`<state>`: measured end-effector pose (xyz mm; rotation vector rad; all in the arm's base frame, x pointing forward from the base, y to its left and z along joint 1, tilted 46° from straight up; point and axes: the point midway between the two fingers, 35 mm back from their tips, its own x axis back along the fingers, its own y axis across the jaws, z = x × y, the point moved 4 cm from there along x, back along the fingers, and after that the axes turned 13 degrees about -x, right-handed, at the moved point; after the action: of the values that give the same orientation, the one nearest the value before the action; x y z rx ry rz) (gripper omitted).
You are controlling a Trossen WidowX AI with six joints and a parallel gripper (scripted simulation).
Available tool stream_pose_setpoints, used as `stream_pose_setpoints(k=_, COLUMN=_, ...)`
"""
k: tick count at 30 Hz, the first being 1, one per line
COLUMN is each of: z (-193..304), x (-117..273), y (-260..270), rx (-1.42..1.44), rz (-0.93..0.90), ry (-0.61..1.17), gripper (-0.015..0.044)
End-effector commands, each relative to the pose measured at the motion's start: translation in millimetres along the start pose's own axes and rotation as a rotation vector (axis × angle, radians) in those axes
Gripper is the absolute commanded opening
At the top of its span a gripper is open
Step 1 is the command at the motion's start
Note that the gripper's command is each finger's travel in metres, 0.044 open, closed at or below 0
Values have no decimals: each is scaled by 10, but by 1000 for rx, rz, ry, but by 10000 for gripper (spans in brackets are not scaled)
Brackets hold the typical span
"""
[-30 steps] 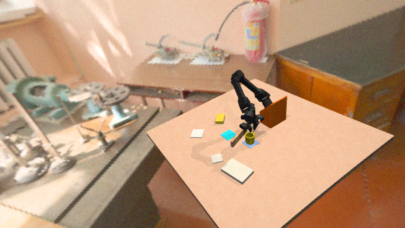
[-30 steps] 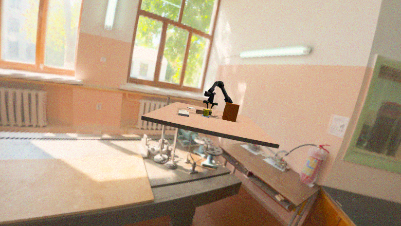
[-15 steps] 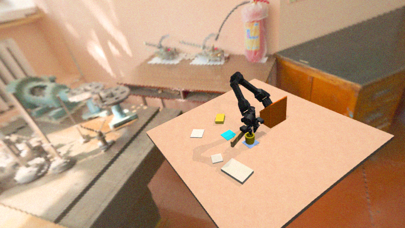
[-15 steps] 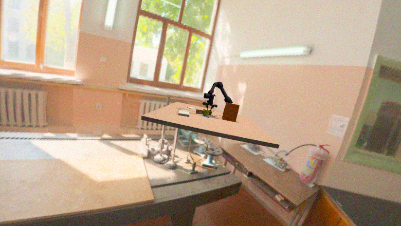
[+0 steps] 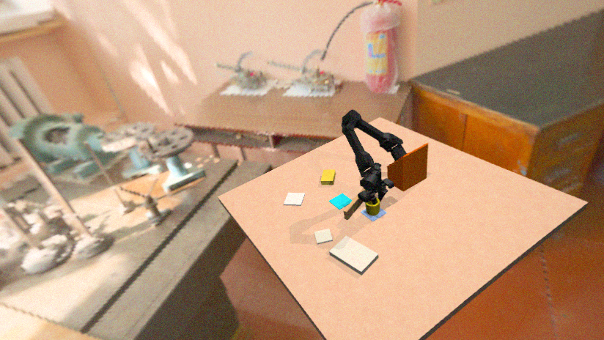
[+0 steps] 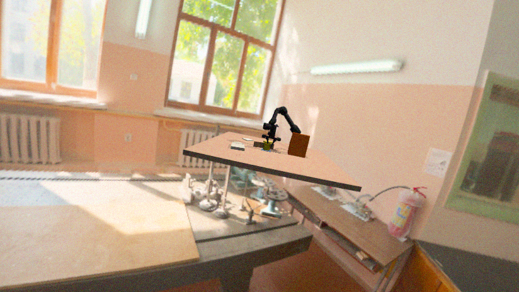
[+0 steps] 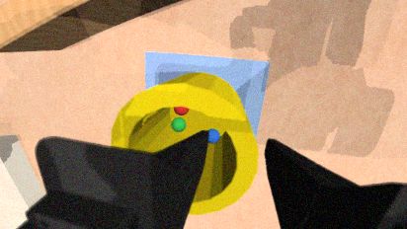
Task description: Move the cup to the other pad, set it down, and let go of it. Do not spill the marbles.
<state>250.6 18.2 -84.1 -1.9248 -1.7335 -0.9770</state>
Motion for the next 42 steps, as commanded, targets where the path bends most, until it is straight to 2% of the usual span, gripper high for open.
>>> stream_pose_setpoints(k=1, z=-7, x=-86, y=-27, rx=9, rz=3, ry=-9, gripper=167)
stream_pose_setpoints(k=9, z=-8, x=-97, y=-29, rx=9, rz=3, ry=-9, gripper=167)
stream_pose_setpoints(k=33, z=-8, x=-80, y=-21, rx=3, rz=3, ry=-4, gripper=0)
stream_pose_setpoints(k=42, z=14, x=158, y=-5, rx=6, rz=4, ry=-1, gripper=0)
